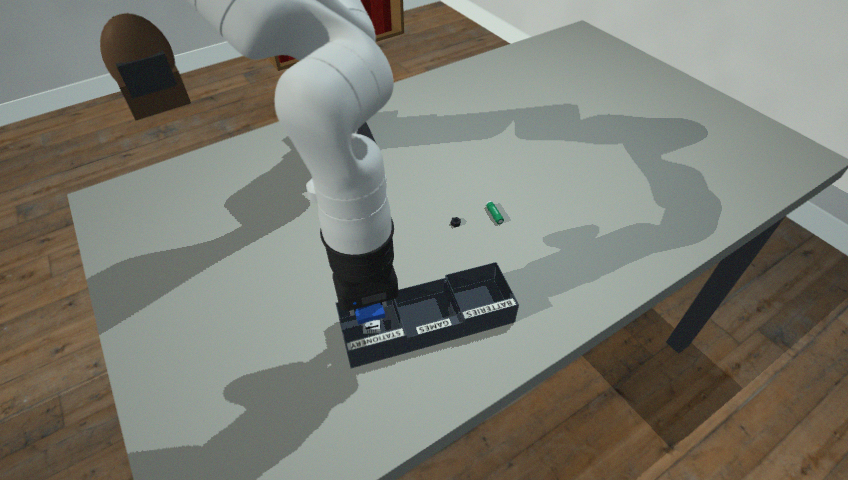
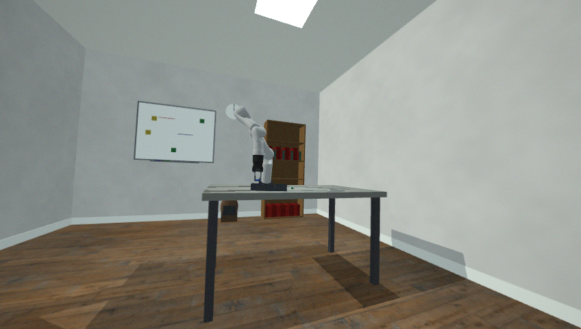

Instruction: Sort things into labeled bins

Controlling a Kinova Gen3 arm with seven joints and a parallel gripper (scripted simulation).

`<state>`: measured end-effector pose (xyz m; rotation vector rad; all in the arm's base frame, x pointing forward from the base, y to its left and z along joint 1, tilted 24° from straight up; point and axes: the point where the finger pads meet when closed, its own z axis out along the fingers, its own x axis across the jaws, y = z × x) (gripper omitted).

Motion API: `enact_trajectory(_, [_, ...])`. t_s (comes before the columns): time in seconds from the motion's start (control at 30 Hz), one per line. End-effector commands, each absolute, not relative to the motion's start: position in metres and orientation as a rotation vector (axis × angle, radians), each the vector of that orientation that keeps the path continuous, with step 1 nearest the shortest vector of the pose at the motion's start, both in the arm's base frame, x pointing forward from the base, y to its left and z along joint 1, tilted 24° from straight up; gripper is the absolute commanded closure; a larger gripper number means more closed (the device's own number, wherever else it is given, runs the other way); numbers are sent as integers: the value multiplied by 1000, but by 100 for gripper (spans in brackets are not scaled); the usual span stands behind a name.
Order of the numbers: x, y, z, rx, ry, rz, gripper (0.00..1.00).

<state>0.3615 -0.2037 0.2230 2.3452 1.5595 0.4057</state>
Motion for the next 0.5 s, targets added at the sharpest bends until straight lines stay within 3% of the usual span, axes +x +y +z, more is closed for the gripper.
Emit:
enact_trajectory(0.0, [366, -207, 227, 2339, 1537, 410, 30])
enact_trajectory(0.47, [367, -205, 216, 2342, 1546, 409, 30])
